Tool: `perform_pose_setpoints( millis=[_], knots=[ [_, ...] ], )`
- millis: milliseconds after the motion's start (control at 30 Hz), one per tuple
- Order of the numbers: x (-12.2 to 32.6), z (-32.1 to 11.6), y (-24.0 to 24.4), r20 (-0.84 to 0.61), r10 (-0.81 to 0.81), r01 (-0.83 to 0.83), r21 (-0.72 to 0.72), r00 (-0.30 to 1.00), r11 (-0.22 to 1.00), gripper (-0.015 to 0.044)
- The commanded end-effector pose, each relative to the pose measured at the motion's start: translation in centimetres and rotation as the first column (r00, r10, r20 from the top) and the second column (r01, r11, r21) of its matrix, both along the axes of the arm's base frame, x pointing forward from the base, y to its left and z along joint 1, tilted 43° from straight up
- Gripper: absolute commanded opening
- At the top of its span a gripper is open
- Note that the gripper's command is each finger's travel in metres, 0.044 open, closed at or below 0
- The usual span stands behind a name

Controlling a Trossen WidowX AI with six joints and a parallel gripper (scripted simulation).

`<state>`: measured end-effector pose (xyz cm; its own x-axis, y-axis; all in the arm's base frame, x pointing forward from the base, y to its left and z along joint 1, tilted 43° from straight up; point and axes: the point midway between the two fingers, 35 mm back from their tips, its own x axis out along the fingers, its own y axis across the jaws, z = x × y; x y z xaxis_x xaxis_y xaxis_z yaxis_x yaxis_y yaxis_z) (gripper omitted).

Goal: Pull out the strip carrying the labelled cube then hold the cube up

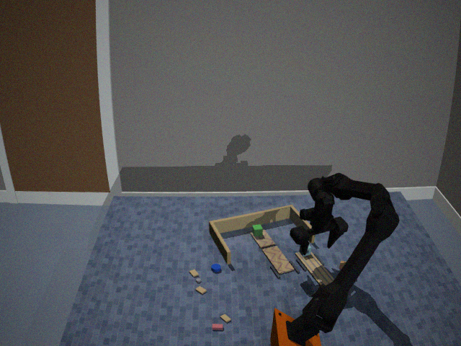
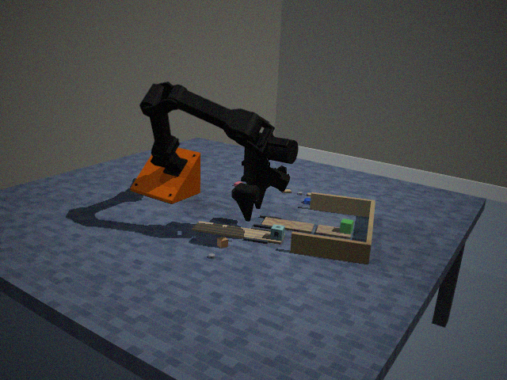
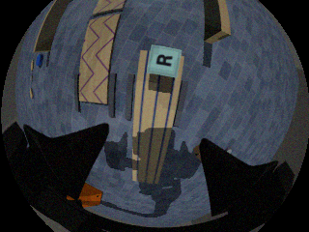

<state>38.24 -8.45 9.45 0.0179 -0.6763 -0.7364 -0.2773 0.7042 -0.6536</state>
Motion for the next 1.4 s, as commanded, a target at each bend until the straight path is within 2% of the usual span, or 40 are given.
perform_pose_setpoints(
  millis=[0, 533, 767, 800, 1367],
  knots=[
    [1.5, -0.2, 0.4, 0.001, -0.004, 0.004, -0.002, 1.0, 1.0, 0.044],
    [6.4, -0.9, 1.9, 0.004, -0.004, 0.004, -0.001, 1.0, 1.0, 0.044],
    [6.5, -1.6, 1.3, 0.004, -0.004, 0.004, -0.001, 1.0, 1.0, 0.0256],
    [6.5, -1.7, 1.2, 0.004, -0.004, 0.004, -0.001, 1.0, 1.0, 0.025],
    [6.6, -3.7, -0.6, 0.004, -0.004, 0.004, -0.002, 1.0, 1.0, 0.025]
  ],
)
